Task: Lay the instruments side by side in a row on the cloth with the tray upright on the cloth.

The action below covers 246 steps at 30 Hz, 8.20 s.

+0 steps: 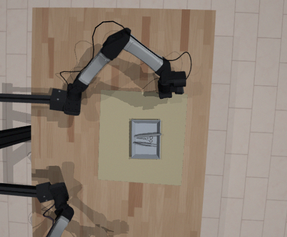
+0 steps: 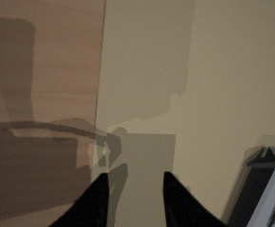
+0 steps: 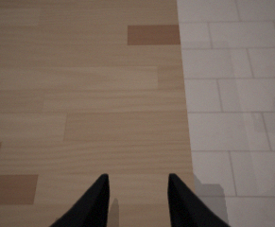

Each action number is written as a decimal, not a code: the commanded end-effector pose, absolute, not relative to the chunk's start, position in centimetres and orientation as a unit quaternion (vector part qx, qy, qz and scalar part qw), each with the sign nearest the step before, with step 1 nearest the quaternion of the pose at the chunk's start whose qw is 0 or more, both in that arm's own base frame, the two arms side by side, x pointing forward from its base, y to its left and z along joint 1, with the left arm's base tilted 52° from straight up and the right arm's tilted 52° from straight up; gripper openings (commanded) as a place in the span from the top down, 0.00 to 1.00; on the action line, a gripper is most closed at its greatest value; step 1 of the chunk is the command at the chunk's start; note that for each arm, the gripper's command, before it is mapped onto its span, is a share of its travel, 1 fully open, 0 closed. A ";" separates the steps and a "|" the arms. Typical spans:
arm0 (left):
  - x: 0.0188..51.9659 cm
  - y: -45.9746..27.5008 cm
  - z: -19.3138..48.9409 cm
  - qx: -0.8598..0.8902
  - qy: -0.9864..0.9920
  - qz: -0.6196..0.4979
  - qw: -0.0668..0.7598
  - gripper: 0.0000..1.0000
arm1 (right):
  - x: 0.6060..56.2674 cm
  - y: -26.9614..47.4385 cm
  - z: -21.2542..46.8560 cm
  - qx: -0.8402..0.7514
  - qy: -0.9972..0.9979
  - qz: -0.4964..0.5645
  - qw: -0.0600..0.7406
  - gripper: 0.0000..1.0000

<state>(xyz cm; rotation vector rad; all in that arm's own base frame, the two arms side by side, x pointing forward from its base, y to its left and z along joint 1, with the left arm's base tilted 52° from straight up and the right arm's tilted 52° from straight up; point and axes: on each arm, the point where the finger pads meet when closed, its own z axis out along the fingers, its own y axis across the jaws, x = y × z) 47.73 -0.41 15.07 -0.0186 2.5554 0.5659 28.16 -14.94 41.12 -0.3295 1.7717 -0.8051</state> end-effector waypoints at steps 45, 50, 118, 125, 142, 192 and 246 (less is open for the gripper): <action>42.1 -24.4 -6.2 0.105 0.830 0.432 0.337 0.69 | 28.0 -14.6 41.7 -0.142 0.743 -0.343 0.556 0.67; 42.8 -22.8 -6.8 0.091 0.822 0.448 0.339 0.69 | 28.0 -14.6 41.7 -0.142 0.743 -0.343 0.556 0.67; 45.3 -17.7 -9.0 0.086 0.835 0.437 0.324 0.69 | 28.0 -14.6 41.7 -0.142 0.743 -0.343 0.556 0.67; 44.3 -20.0 -8.9 0.107 0.831 0.432 0.335 0.69 | 28.0 -14.6 41.7 -0.142 0.743 -0.343 0.556 0.67; 44.1 -21.7 -8.4 0.111 0.830 0.421 0.347 1.00 | 28.0 -14.6 41.7 -0.142 0.743 -0.343 0.556 0.67; 41.3 -24.7 -6.4 0.122 0.831 0.425 0.337 1.00 | 28.0 -14.6 41.7 -0.142 0.743 -0.343 0.556 0.67; 40.2 -25.7 -5.2 0.118 0.831 0.435 0.327 1.00 | 28.0 -14.6 41.7 -0.142 0.743 -0.343 0.556 0.67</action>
